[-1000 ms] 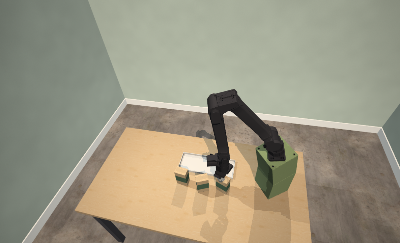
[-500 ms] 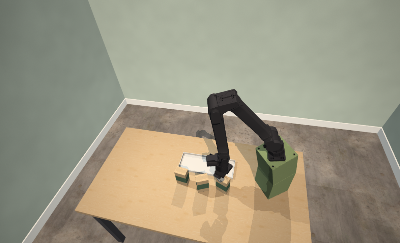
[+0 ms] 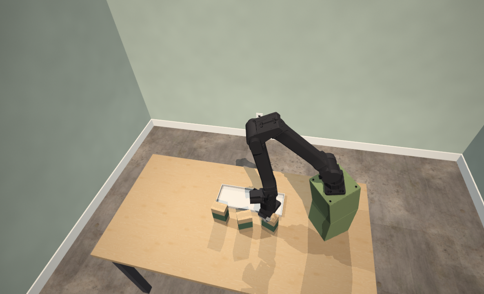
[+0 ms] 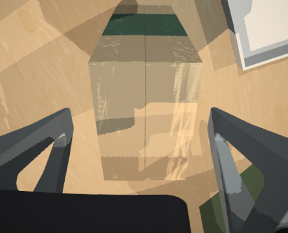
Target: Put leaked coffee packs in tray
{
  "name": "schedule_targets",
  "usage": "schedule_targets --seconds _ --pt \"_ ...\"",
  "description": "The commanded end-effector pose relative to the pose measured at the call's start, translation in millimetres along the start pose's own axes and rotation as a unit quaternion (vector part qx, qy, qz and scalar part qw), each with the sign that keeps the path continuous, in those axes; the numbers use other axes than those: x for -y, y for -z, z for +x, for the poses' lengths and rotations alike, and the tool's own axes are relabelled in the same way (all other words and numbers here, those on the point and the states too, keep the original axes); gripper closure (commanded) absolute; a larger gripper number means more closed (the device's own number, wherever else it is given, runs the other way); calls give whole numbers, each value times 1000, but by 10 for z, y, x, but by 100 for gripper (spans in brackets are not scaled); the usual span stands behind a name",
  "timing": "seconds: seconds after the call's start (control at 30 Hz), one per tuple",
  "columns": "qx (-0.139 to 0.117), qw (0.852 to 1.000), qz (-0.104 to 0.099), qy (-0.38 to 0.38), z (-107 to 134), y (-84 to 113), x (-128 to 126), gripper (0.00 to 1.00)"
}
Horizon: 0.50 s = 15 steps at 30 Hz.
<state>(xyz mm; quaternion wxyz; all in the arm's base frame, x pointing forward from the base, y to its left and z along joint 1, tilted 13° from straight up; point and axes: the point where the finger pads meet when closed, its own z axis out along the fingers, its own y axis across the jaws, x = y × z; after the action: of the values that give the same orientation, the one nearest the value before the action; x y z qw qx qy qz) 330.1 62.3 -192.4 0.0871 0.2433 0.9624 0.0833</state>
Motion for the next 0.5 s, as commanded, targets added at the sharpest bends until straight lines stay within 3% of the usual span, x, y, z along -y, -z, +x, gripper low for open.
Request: schedule_targets --seconds 0.0,0.47 --pt "-1 1000 2 1 25 -146 -25 21" --pt "-2 1000 2 2 30 -315 -19 21"
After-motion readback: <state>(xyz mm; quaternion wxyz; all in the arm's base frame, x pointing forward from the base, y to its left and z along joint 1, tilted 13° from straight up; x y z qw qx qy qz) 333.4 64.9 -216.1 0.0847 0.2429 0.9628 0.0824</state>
